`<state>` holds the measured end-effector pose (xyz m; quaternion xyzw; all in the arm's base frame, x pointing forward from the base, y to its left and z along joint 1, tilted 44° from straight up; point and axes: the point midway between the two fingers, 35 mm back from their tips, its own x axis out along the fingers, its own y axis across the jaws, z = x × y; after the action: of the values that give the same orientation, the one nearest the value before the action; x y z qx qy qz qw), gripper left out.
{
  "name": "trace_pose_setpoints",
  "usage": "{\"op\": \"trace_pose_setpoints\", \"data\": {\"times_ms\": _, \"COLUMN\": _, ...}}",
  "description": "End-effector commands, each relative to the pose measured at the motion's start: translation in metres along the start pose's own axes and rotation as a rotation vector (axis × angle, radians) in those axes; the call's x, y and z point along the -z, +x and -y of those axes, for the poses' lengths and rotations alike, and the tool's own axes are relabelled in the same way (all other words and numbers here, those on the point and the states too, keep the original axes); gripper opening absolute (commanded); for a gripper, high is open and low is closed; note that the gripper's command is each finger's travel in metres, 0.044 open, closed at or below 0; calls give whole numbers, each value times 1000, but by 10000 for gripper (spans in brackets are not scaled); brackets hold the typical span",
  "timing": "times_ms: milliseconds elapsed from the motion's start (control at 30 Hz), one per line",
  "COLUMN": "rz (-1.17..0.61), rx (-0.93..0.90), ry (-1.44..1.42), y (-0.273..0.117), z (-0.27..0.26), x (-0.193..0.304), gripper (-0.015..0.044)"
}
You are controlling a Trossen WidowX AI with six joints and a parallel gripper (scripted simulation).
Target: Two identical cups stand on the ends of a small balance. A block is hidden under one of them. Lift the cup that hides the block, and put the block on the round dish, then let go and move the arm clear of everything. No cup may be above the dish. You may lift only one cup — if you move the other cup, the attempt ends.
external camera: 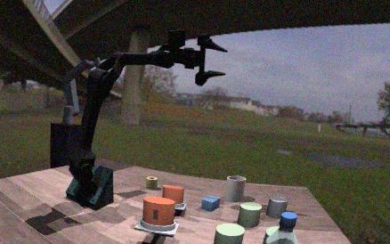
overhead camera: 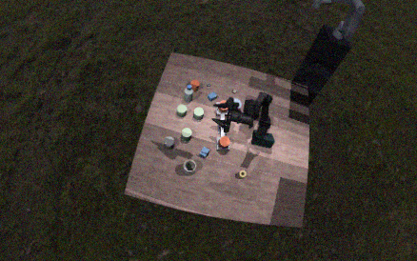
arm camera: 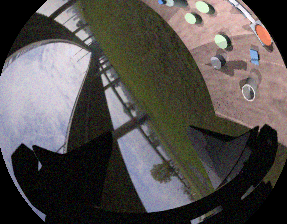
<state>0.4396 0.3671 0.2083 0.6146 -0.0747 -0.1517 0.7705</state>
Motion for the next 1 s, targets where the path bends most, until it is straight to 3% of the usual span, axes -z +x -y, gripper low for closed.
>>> {"op": "trace_pose_setpoints", "data": {"times_ms": 0, "rz": -2, "rx": 1, "ry": -5, "y": 0, "z": 0, "x": 0, "gripper": 426}}
{"op": "trace_pose_setpoints", "data": {"times_ms": 967, "rz": -220, "rx": 197, "ry": -934, "y": -44, "z": 34, "x": -105, "gripper": 440}}
